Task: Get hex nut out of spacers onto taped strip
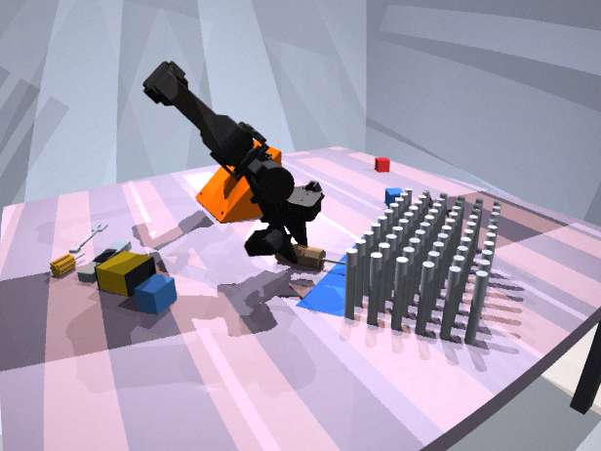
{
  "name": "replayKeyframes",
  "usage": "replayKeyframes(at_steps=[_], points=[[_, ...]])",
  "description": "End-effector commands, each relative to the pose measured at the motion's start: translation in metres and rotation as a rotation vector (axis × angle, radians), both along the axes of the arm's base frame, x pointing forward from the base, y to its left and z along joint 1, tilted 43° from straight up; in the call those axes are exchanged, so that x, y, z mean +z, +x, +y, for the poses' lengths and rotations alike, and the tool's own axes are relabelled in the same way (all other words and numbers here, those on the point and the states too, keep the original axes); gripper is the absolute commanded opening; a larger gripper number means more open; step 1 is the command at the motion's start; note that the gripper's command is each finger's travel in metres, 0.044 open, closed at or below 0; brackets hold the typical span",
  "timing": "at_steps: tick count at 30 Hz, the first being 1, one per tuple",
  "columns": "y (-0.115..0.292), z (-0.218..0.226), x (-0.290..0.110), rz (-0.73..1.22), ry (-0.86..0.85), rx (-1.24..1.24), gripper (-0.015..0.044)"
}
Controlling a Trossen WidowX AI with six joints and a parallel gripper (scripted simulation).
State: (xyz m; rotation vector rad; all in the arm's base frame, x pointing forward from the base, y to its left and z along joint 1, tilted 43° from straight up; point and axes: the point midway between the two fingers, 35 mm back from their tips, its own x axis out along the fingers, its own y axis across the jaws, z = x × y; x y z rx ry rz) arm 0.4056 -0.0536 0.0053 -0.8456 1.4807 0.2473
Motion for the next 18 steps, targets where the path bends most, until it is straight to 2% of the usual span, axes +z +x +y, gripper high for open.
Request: replayKeyframes(at_steps=[1,18], points=[[-0.0034,-0.0027,0.0029,-0.001,-0.001,0.001,0.0000],[-0.0124,-0.0087,0.0073,0.000,-0.002,0.000,0.0000]])
